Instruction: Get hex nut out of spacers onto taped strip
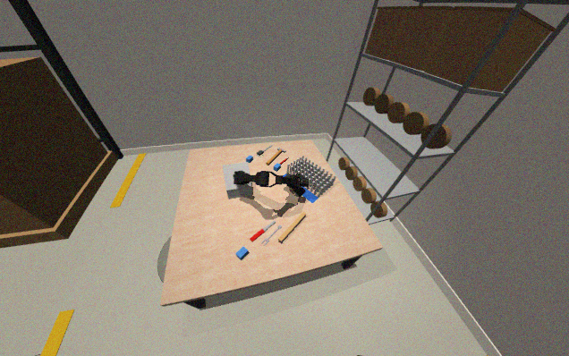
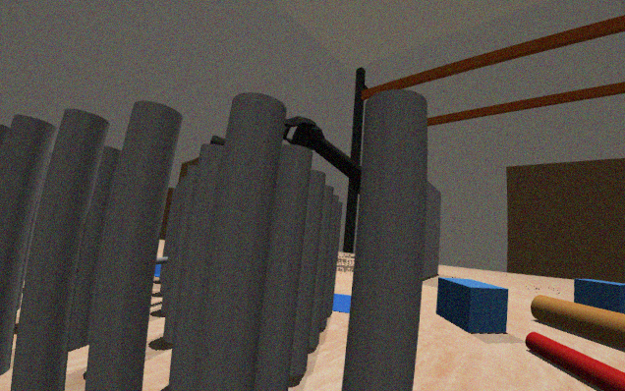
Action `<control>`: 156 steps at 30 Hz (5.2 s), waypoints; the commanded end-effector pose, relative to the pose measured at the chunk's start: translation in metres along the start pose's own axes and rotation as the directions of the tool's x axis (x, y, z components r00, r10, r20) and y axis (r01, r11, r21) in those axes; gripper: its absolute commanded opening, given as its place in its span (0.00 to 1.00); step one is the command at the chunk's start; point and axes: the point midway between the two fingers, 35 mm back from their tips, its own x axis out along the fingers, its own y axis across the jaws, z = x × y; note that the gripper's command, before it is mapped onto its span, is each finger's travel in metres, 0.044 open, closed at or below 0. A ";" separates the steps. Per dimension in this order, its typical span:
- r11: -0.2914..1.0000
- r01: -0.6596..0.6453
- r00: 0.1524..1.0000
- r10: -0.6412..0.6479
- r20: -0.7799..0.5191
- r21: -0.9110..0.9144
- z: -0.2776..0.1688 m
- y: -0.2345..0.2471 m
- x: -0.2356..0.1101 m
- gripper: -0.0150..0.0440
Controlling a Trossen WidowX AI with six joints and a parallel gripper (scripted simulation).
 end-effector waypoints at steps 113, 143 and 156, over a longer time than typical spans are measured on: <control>1.000 0.007 1.000 -0.007 -0.005 -0.003 -0.065 -0.004 -0.015 0.25; 1.000 0.008 1.000 -0.008 -0.007 -0.005 -0.085 -0.003 -0.025 0.25; 1.000 0.009 1.000 -0.009 -0.008 -0.006 -0.094 -0.003 -0.030 0.25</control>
